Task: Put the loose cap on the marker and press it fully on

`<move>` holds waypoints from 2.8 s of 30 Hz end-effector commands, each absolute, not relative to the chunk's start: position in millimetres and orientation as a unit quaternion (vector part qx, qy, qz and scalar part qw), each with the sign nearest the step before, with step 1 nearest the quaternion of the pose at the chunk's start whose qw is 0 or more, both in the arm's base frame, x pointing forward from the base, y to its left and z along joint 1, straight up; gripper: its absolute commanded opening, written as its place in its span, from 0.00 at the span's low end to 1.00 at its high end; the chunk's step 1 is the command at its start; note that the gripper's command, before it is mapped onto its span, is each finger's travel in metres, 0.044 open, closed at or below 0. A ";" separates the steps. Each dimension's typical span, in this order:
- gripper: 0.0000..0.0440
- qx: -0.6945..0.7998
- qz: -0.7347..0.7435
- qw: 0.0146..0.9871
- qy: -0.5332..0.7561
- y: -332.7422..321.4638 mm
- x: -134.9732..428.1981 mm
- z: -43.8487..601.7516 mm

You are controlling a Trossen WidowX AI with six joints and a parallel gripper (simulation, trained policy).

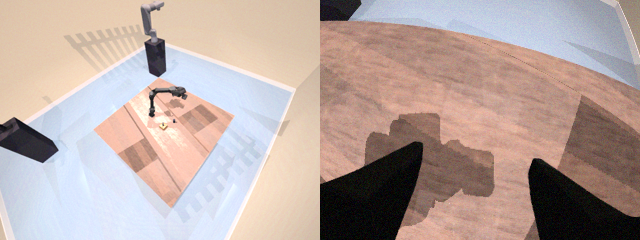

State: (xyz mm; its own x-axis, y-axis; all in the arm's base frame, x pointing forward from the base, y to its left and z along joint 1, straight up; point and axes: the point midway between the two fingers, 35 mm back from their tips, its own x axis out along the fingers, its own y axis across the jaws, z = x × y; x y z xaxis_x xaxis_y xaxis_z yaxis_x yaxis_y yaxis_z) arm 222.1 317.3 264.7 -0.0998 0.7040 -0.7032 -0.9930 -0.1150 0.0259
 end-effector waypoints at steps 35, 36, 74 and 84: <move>0.73 -0.314 0.586 0.611 0.430 204.9 280.2 213.0; 0.73 -0.315 0.583 0.611 0.433 202.0 281.5 211.8; 0.72 -0.374 0.496 0.558 0.550 106.7 318.8 160.1; 0.70 -0.394 0.491 0.524 0.574 95.0 319.7 137.5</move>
